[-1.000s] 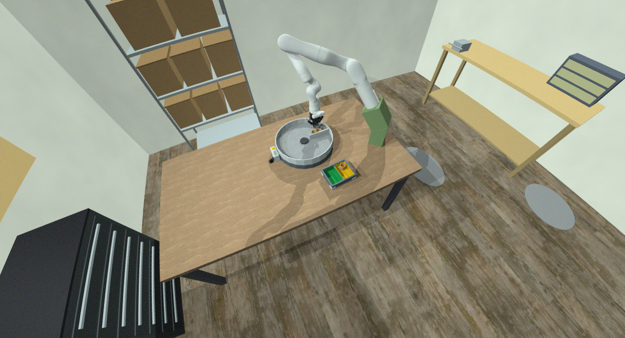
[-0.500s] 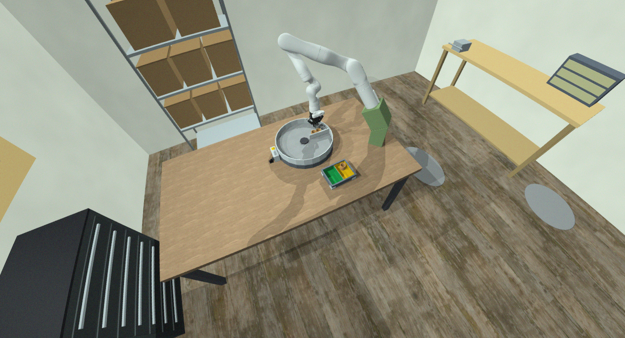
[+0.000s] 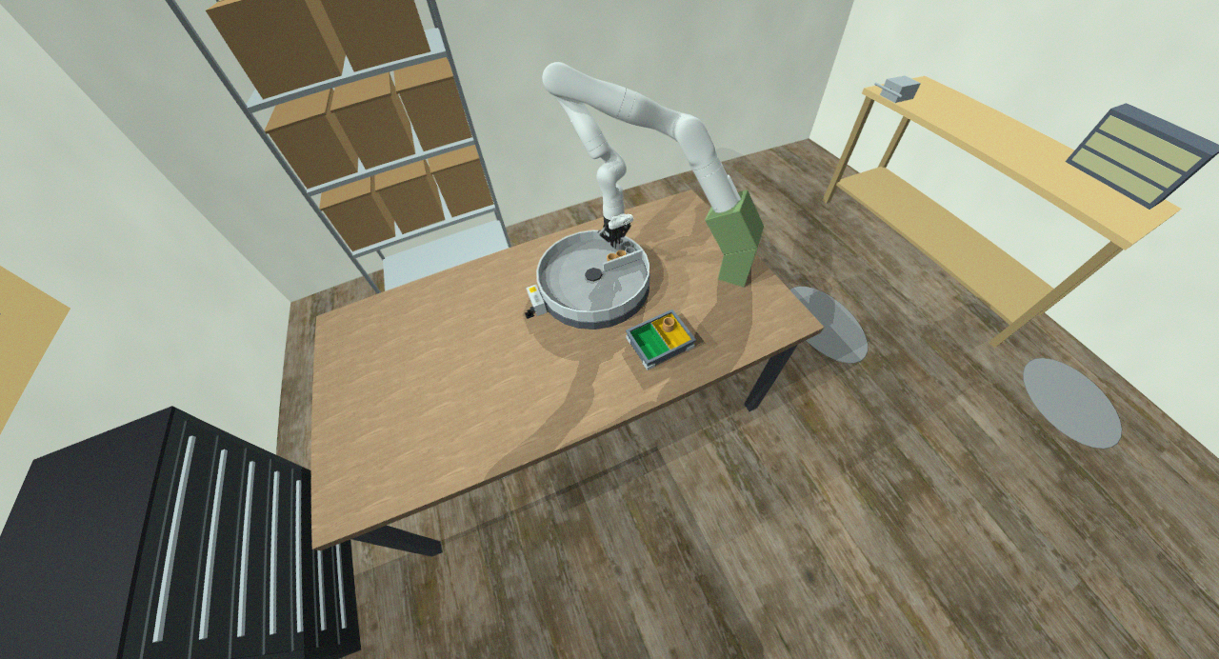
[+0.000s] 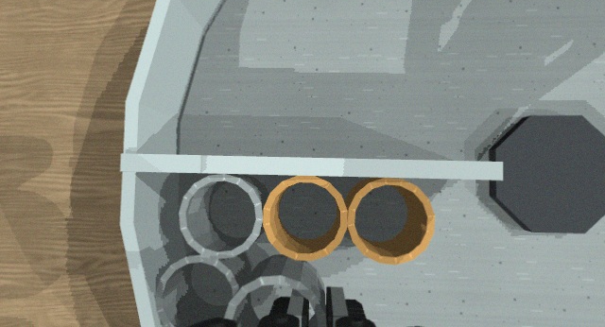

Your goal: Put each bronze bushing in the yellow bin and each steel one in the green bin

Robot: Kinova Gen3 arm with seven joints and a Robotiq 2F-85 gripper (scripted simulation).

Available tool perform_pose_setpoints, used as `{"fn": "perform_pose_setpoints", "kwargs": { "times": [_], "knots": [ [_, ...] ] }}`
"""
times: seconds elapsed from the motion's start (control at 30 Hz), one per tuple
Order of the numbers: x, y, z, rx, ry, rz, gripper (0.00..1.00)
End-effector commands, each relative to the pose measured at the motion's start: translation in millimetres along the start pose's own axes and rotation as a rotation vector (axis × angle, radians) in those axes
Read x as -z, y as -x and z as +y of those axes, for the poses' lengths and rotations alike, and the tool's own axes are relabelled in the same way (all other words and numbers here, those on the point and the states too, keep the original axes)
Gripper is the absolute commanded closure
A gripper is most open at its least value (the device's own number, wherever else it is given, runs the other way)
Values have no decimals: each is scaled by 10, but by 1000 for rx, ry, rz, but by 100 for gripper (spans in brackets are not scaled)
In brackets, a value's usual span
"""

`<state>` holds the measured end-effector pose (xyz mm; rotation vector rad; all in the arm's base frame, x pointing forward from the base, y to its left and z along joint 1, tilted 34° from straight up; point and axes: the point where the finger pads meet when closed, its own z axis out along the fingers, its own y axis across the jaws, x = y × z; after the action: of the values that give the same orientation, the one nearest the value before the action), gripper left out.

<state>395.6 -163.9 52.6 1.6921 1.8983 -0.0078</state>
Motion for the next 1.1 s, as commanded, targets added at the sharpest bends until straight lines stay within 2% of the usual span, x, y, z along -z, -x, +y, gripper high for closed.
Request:
{"fn": "perform_pose_setpoints", "kwargs": {
  "times": [0.0, 1.07],
  "knots": [
    [6, 1, 3, 0, 1, 0, 100],
    [113, 1, 3, 0, 1, 0, 100]
  ]
}}
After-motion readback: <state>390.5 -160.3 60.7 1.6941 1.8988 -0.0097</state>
